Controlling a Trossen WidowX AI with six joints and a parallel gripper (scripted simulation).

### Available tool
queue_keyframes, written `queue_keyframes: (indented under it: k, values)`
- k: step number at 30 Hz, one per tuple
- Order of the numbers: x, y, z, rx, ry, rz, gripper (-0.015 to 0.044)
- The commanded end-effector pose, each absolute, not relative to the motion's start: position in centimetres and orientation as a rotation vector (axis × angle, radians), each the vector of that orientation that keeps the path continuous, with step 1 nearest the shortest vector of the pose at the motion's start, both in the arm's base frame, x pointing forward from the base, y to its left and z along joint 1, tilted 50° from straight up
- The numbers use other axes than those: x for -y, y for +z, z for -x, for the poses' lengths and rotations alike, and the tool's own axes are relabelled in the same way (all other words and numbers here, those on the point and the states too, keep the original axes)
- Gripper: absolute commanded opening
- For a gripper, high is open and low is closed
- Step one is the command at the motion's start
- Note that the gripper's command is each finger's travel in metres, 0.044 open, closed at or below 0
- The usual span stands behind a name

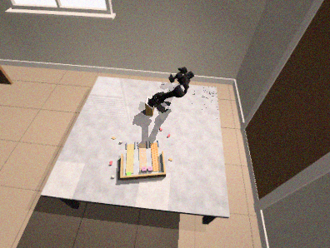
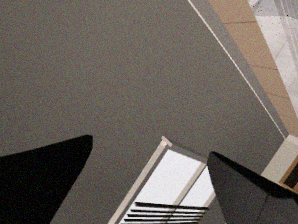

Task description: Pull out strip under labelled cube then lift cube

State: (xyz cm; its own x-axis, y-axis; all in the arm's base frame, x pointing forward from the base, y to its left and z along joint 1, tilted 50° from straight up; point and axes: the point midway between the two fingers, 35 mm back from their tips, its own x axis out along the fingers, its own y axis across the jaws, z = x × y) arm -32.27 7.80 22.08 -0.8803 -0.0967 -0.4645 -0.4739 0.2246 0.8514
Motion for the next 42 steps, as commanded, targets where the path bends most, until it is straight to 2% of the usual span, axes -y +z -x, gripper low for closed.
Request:
queue_keyframes:
  k: [1, 10, 18, 31, 37, 42]
  values:
    - [-8.0, 22.0, 32.2, -2.187, 1.698, 0.526, 0.04]
    - [-17.2, 22.2, 29.4, -1.997, 1.785, 0.243, 0.04]
    - [-25.6, 25.3, 23.8, -1.668, 1.909, -0.035, 0.04]
    - [-34.5, 30.6, 9.8, -1.007, 1.892, -0.281, 0.04]
    - [-36.0, 33.1, 1.9, -0.699, 1.787, -0.3, 0.04]
    - [-35.9, 33.0, -3.8, -0.593, 1.644, -0.277, 0.04]
